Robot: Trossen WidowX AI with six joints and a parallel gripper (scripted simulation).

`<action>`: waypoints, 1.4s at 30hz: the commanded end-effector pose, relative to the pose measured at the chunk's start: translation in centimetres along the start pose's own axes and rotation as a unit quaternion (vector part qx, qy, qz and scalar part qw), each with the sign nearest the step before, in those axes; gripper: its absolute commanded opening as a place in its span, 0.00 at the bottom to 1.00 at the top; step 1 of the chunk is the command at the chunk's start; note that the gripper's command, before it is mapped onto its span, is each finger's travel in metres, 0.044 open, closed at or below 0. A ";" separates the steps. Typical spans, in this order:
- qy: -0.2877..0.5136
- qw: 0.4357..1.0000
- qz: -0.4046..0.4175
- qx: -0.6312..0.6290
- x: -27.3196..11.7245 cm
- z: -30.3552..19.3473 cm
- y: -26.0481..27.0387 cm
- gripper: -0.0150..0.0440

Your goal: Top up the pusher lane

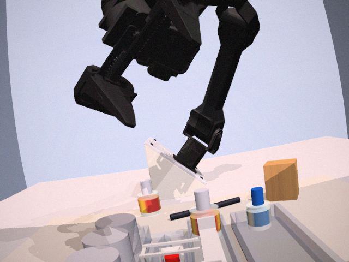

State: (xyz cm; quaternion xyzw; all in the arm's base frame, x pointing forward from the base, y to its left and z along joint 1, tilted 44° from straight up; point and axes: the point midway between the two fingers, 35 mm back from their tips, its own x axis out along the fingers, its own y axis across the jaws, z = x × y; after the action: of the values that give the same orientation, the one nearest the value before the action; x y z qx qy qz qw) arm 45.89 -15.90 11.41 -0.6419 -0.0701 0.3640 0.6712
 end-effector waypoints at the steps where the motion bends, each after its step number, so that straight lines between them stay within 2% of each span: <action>1: 0.048 0.969 0.074 0.232 -2.7 0.4 5.9 1.00; 4: 0.087 0.903 0.126 0.400 -5.2 1.8 10.5 1.00; 7: 0.125 0.806 0.173 0.551 -7.7 4.1 14.5 1.00; 13: 0.192 0.540 0.257 0.778 -12.6 11.3 20.5 1.00; 16: 0.218 0.385 0.296 0.847 -15.0 15.6 22.2 1.00; 18: 0.229 0.317 0.312 0.866 -15.9 17.6 22.6 1.00; 27: 0.229 0.308 0.314 0.868 -15.7 17.9 22.2 1.00; 31: 0.229 0.308 0.314 0.868 -13.6 19.1 23.9 1.00; 42: 0.229 0.308 0.314 0.868 -12.4 19.8 25.0 1.00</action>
State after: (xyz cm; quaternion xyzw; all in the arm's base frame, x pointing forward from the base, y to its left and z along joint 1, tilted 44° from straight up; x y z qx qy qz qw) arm 15.80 -9.65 -3.17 0.2749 0.6498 0.2376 0.6677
